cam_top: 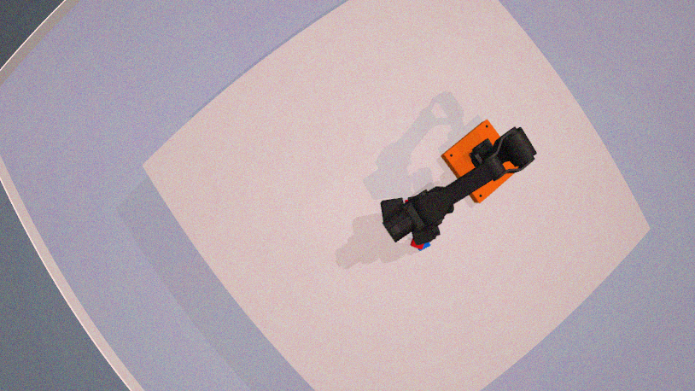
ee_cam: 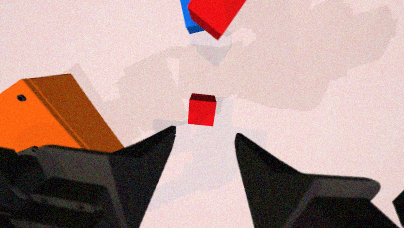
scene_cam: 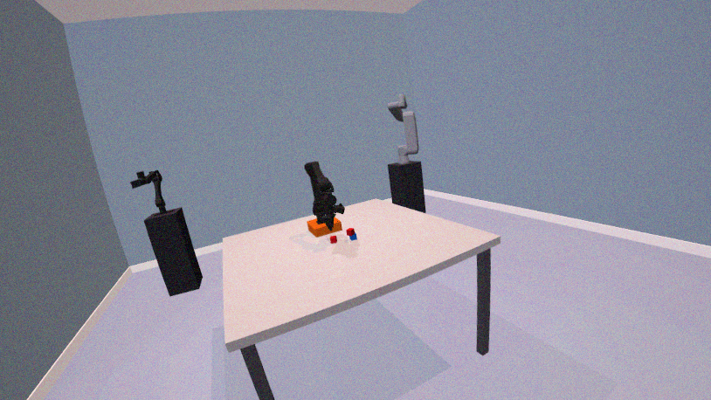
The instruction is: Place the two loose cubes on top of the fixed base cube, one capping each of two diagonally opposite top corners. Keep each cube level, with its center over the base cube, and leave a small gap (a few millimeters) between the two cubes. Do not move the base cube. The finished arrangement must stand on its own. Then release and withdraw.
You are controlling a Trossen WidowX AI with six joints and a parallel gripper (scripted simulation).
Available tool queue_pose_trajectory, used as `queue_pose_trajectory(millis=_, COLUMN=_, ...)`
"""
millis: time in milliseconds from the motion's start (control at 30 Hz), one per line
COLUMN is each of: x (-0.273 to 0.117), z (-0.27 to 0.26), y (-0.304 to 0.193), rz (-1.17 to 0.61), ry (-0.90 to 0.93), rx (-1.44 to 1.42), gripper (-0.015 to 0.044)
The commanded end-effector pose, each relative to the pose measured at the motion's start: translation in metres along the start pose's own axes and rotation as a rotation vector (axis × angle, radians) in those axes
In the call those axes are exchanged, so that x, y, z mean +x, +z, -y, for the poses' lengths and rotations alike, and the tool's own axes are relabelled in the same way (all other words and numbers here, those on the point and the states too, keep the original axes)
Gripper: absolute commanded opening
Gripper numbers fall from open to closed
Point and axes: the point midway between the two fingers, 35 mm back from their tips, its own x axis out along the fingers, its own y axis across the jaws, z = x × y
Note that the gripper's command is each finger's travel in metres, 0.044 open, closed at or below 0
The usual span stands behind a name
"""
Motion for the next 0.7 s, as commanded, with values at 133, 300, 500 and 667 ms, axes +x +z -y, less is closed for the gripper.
queue_pose_trajectory(millis=133, x=0.027, z=-0.005, y=-0.001, rz=-0.002, ry=0.015, rx=-0.005, gripper=0.0265)
queue_pose_trajectory(millis=300, x=0.035, z=-0.005, y=-0.001, rz=-0.002, ry=0.015, rx=-0.005, gripper=0.0265)
queue_pose_trajectory(millis=500, x=0.043, z=-0.005, y=-0.001, rz=-0.002, ry=0.015, rx=-0.005, gripper=0.0265)
queue_pose_trajectory(millis=667, x=0.052, z=-0.005, y=-0.001, rz=-0.002, ry=0.015, rx=-0.005, gripper=0.0265)
